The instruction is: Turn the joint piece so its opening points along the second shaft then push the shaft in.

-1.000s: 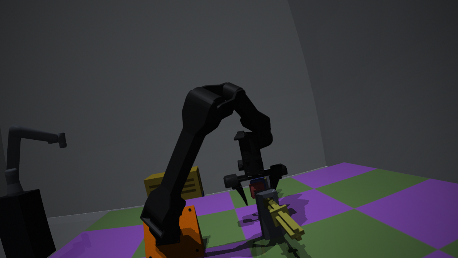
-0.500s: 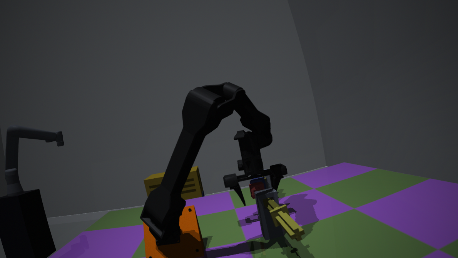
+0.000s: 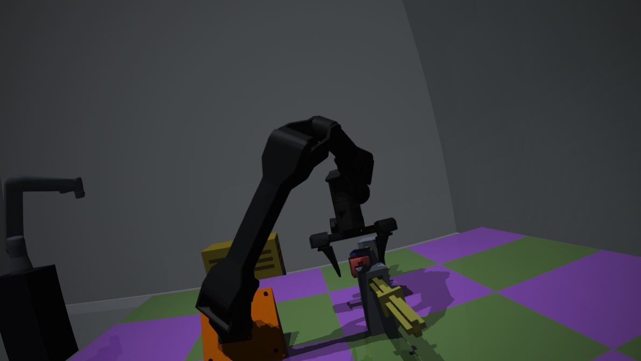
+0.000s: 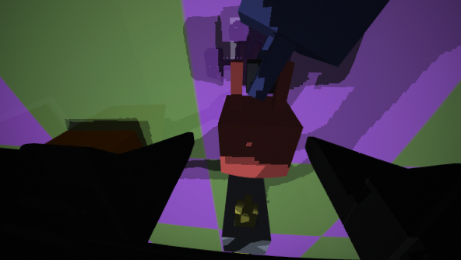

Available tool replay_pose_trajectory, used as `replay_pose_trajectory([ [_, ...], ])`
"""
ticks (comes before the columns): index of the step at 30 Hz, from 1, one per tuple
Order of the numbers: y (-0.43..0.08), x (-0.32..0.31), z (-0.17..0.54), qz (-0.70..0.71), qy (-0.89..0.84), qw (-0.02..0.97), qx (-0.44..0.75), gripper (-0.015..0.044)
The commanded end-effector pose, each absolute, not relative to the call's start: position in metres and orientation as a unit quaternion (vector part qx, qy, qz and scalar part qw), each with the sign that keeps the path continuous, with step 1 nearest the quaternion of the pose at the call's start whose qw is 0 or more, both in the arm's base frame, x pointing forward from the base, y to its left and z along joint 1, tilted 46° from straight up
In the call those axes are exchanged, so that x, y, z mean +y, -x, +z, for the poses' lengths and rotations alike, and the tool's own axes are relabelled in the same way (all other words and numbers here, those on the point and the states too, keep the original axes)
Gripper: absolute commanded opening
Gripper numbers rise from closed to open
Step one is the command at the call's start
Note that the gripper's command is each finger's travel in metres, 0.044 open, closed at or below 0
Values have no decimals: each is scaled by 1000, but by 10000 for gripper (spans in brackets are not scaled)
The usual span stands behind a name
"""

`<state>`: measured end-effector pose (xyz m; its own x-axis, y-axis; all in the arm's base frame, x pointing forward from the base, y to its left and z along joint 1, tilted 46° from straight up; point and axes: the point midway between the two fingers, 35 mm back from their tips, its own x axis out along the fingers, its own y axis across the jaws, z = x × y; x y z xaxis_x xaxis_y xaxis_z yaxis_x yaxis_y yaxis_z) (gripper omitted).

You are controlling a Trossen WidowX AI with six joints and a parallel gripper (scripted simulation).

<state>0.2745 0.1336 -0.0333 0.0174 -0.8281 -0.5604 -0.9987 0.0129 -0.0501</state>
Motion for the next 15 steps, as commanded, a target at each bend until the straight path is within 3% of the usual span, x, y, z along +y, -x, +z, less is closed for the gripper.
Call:
replay_pose_trajectory([
  [1, -277, 137, -31, 180, 677, 233, 675, 440],
  [15, -274, 198, 35, 106, 604, 435, 659, 440],
])
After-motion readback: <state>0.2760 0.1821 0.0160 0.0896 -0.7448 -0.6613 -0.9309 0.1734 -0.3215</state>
